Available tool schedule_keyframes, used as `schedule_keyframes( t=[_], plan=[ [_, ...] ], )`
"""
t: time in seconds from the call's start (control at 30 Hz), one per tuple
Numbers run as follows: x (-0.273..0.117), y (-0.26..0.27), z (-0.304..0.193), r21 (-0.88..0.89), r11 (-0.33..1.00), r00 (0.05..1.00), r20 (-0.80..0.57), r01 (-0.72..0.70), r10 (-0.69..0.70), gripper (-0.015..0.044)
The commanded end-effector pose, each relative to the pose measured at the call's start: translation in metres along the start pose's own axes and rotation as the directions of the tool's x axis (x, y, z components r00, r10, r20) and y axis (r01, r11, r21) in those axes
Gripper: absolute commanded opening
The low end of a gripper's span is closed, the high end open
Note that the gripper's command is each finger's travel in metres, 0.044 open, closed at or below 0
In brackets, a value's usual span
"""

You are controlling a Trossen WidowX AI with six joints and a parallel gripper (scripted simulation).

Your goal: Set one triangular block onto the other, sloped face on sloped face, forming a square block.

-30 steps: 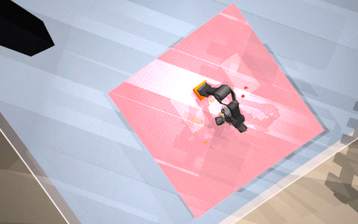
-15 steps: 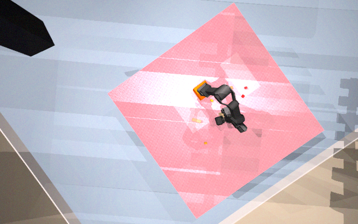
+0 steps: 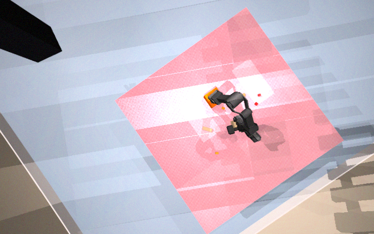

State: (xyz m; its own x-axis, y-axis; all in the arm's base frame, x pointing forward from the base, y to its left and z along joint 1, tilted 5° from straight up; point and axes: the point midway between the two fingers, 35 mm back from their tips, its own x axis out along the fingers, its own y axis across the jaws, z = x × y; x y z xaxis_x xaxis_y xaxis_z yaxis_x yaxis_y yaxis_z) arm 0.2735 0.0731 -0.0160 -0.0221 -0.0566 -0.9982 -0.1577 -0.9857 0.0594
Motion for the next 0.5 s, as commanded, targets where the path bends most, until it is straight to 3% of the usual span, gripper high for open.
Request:
schedule_keyframes(
  t=[0.0,0.17,0.4,0.47],
  plan=[
    [0.000,0.000,0.000,0.000,1.000,1.000,0.000,0.000,0.000,0.0440],
    [-0.003,0.000,-0.001,0.000,1.000,1.000,0.000,0.000,0.000,0.0440],
    [-0.100,-0.001,-0.002,0.000,1.000,1.000,0.000,0.001,-0.001,0.0440],
    [-0.110,0.000,0.000,0.000,1.000,1.000,0.000,0.001,-0.001,0.0440]
  ],
)
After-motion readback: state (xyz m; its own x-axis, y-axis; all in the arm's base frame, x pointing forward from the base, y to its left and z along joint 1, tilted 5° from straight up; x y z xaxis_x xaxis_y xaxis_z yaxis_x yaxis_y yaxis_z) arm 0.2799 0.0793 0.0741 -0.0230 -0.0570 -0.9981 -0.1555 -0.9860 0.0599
